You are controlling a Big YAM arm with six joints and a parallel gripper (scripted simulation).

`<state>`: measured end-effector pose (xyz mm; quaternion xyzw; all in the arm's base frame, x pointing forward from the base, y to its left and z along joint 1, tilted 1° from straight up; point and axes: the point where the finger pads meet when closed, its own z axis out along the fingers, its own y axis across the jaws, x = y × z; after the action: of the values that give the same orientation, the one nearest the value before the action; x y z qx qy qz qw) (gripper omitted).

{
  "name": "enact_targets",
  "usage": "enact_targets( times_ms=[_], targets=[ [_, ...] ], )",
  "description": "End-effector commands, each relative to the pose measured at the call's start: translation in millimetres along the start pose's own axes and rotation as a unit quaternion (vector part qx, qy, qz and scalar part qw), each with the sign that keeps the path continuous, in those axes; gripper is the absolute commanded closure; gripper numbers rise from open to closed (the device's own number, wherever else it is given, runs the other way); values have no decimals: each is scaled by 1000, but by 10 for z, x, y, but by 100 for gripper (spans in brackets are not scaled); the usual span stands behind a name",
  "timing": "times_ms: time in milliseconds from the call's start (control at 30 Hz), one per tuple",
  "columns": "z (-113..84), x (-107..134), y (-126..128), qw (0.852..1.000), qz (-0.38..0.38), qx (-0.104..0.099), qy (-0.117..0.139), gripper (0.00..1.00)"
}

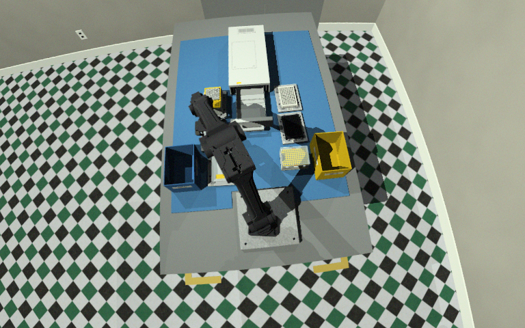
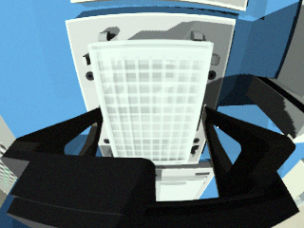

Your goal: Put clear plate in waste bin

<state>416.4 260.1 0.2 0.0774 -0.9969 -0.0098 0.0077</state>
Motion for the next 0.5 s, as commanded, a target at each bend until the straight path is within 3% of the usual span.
enact_targets(
  times_ms=[0,467],
  targets=[
    [-99,-112,63,1000,-1,-7,-15,1],
    [-99,-112,63,1000,-1,-7,-15,7]
  ],
)
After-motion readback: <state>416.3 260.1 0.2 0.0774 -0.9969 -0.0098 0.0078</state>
